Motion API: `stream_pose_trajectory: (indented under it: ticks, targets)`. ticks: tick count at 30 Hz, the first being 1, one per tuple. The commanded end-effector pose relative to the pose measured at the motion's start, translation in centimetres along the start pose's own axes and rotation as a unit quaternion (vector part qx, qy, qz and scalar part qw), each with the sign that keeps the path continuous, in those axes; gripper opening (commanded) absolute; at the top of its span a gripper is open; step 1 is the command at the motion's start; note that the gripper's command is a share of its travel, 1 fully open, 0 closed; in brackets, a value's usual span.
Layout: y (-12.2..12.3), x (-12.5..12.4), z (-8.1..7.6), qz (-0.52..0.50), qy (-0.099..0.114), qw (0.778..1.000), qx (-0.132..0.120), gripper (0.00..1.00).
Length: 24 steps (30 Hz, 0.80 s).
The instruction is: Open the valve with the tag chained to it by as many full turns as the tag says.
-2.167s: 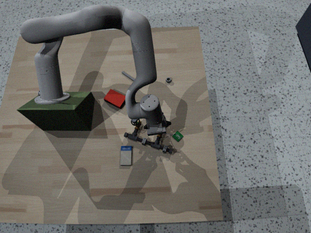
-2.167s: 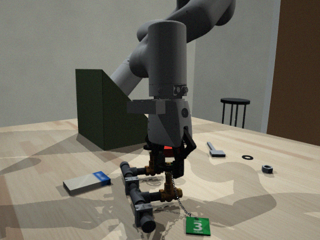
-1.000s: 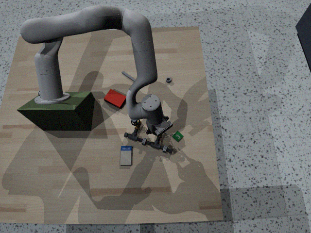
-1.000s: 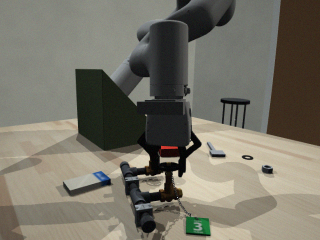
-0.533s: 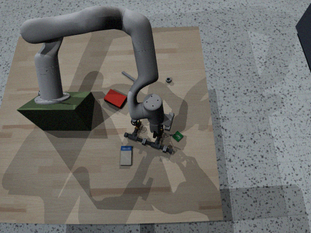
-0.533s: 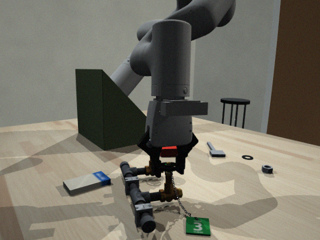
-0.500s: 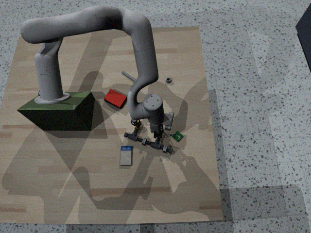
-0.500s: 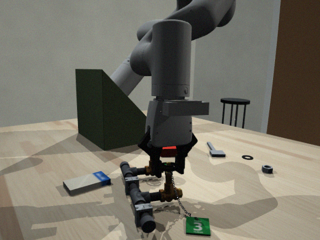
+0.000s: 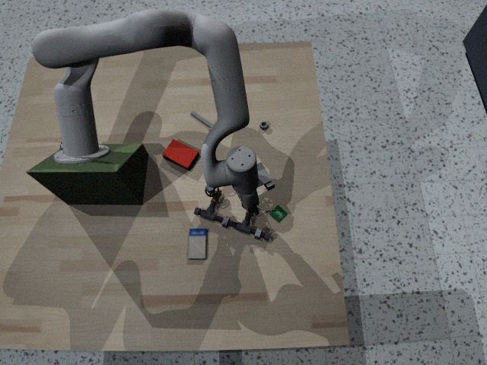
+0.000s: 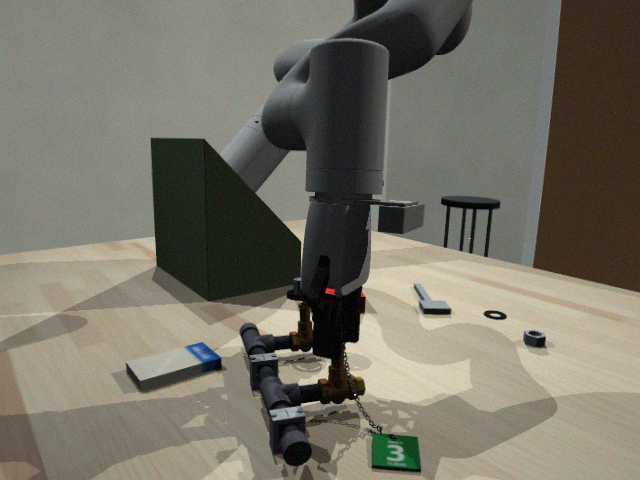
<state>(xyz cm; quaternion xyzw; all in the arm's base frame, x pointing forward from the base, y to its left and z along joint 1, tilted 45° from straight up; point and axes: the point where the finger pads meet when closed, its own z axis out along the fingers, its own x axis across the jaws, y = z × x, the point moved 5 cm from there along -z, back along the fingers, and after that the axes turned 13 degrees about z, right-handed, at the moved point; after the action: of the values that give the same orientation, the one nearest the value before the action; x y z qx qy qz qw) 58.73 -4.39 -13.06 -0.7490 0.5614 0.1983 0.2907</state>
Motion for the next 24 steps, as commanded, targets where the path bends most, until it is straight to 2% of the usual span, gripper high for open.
stream_pose_trajectory:
  ticks: [1, 5, 10, 12, 13, 15, 19, 24]
  targets:
    - [0.12, 0.00, -0.08, -0.138, 0.005, 0.990, 0.018, 0.00]
    - [0.12, -0.01, -0.08, -0.239, 0.007, 0.971, 0.017, 0.00]
    - [0.15, 0.00, -0.08, -0.359, 0.011, 0.933, 0.020, 0.00]
    - [0.15, 0.00, -0.08, -0.359, 0.011, 0.933, 0.020, 0.00]
    - [0.25, 0.01, -0.07, -0.424, 0.015, 0.905, 0.028, 0.00]
    - [0.27, 0.02, -0.07, -0.451, 0.016, 0.892, 0.030, 0.00]
    - [0.27, 0.02, -0.07, -0.478, 0.017, 0.878, 0.029, 0.00]
    - [0.27, 0.02, -0.07, -0.492, 0.018, 0.870, 0.029, 0.00]
